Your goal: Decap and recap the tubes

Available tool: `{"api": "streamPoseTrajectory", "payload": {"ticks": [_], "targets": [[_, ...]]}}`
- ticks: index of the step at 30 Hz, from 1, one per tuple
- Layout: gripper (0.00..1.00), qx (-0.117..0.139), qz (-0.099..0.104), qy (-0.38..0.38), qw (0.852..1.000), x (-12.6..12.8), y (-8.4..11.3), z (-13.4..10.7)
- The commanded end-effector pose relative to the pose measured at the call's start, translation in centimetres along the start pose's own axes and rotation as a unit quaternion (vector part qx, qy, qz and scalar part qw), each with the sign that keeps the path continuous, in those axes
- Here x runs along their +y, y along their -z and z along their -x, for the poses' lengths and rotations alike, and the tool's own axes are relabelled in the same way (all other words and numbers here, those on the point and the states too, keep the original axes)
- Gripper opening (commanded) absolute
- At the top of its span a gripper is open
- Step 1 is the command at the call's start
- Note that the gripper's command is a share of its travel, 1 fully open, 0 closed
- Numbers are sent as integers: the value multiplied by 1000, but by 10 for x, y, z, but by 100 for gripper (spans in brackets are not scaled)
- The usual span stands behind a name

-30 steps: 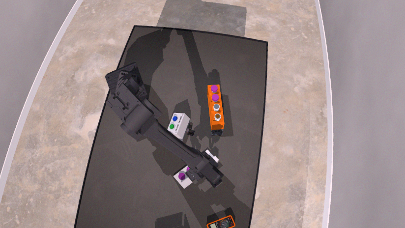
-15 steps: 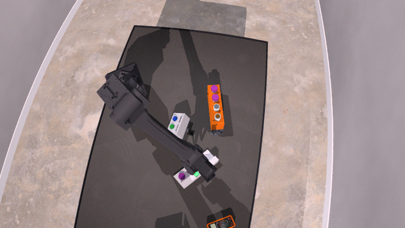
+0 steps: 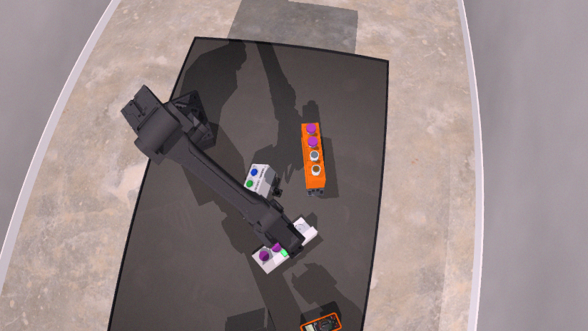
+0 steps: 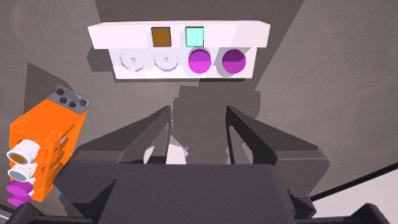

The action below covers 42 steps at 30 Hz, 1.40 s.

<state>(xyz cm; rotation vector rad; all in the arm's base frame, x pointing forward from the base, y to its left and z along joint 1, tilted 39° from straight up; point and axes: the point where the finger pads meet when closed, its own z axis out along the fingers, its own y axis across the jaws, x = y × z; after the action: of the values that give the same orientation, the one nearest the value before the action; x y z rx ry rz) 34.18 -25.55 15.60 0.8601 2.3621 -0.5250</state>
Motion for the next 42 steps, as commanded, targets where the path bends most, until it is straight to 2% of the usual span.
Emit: {"api": "streamPoseTrajectory", "payload": {"ticks": [1,17,18,19,20,22,27,32,37,39,42], "targets": [[47,25,-3,7,1000,-3,-10,-15],[47,15,-2,4,1000,-3,-11,-13],[47,1,0,1,1000,-1,-2,0],[47,14,-3,4,1000,-4,-16,-12],[47,14,-3,4,1000,-4,-21,-12],[47,14,-3,4,1000,-4,-21,-12],[47,14,-3,4,1000,-4,-46,-14],[47,1,-2,1,1000,-5,-69,2],[47,2,-2,2,1000,-5,-95,-1],[47,2,-2,2,1000,-5,-95,-1],[47,3,-3,2,1000,-5,-110,-3]]}}
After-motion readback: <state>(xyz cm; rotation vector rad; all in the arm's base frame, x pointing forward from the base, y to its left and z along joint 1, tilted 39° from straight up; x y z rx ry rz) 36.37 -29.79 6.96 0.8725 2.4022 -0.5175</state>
